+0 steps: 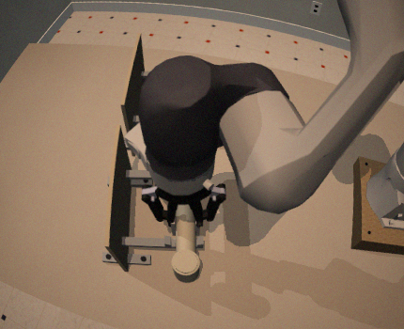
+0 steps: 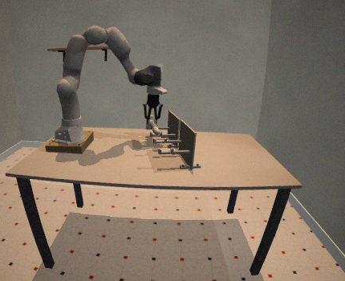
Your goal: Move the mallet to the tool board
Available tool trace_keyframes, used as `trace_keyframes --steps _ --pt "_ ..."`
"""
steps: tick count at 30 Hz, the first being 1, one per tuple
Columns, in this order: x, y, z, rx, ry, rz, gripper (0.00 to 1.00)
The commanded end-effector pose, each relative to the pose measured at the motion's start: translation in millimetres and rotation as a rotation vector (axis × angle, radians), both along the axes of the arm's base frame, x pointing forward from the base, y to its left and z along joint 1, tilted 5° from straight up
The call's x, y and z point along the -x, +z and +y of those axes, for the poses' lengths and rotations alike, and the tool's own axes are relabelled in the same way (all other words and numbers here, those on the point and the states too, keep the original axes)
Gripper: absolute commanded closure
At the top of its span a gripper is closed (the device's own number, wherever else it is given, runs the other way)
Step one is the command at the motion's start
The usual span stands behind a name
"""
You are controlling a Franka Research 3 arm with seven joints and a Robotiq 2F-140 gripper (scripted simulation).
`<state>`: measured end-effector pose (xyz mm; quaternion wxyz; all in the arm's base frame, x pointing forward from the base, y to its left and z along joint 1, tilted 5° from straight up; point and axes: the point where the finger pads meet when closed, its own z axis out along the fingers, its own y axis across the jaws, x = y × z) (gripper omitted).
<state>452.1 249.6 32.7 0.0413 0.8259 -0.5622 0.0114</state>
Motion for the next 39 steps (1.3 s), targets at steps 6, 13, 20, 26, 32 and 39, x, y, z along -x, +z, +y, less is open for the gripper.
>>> trace_keyframes --steps 6,13,20,26,32,39 --pt "-3.7 -1.2 0.8 -0.004 -0.001 -0.01 1.0" --pt "-3.3 -11.0 0.0 -0.004 -0.001 -0.01 1.0" --pt "-3.2 -12.3 -0.1 -0.004 -0.001 -0.01 1.0" --pt "-3.2 -12.3 -0.1 -0.004 -0.001 -0.01 1.0" --pt "-3.2 -12.3 -0.1 -0.004 -0.001 -0.01 1.0" --pt "-3.2 -12.3 -0.1 -0.004 -0.001 -0.01 1.0"
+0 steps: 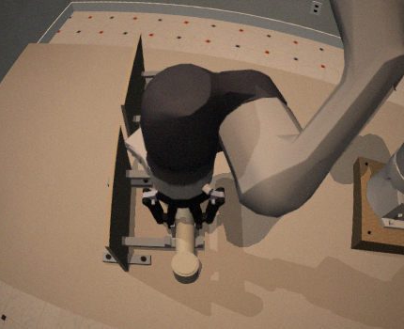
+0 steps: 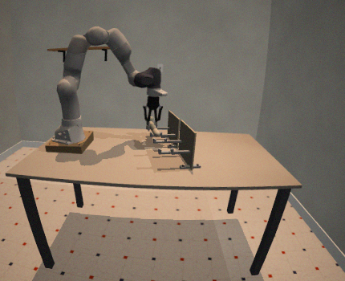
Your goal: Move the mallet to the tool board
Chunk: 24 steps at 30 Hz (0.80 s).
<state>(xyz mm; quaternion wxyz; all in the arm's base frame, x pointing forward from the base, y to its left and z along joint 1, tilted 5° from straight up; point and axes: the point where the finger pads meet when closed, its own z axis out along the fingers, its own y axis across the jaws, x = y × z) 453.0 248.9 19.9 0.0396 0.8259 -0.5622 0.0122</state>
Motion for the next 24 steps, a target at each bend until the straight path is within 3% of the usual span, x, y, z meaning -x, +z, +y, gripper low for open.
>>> trace_keyframes --steps 1,12,13,24 --pt "-2.3 0.6 0.7 -0.002 -0.001 -0.007 1.0" --pt "-2.3 0.6 0.7 -0.002 -0.001 -0.007 1.0" --pt "-2.3 0.6 0.7 -0.002 -0.001 -0.007 0.0" --pt "-2.3 0.6 0.7 -0.002 -0.001 -0.007 0.0"
